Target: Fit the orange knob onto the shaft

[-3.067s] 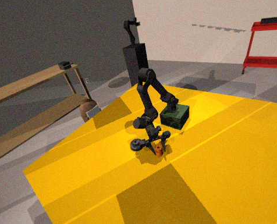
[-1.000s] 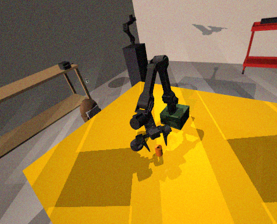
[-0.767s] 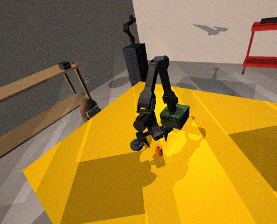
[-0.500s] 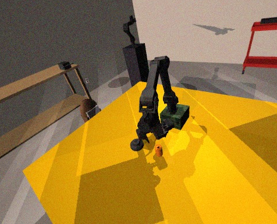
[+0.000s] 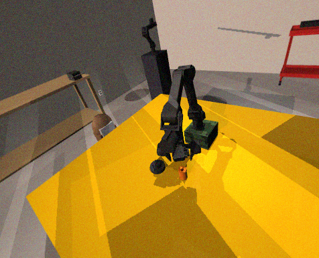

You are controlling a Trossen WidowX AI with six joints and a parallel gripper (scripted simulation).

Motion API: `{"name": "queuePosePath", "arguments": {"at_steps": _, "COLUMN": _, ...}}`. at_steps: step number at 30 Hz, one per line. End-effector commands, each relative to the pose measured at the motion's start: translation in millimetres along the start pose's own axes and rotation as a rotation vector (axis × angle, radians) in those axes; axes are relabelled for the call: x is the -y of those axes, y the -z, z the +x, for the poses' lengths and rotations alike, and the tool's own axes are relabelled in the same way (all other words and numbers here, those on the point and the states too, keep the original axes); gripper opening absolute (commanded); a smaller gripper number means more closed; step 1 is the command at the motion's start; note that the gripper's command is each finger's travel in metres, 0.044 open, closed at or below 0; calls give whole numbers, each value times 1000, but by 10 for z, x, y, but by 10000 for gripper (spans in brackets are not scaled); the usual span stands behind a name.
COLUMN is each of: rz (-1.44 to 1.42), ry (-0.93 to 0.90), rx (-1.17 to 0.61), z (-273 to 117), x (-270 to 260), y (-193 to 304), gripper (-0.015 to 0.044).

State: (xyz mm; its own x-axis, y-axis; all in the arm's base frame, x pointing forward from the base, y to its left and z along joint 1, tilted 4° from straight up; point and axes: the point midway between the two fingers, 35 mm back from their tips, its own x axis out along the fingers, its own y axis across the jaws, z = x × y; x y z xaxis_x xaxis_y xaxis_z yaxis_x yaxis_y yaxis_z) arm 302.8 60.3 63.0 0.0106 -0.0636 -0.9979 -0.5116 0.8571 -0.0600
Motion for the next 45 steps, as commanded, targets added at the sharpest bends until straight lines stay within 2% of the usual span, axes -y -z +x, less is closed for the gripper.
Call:
{"name": "queuePosePath", "arguments": {"at_steps": 1, "rz": 531, "ry": 6, "rx": -5, "z": 3, "x": 5, "y": -3, "gripper": 440}}
{"name": "queuePosePath", "arguments": {"at_steps": 4, "rz": 616, "ry": 6, "rx": -5, "z": 3, "x": 5, "y": -17, "gripper": 440}}
{"name": "queuePosePath", "arguments": {"at_steps": 17, "rz": 616, "ry": 6, "rx": -5, "z": 3, "x": 5, "y": -17, "gripper": 440}}
{"name": "queuePosePath", "arguments": {"at_steps": 22, "rz": 650, "ry": 6, "rx": -5, "z": 355, "x": 6, "y": -13, "gripper": 440}}
{"name": "queuePosePath", "arguments": {"at_steps": 45, "rz": 650, "ry": 6, "rx": -5, "z": 661, "x": 11, "y": -9, "gripper": 440}}
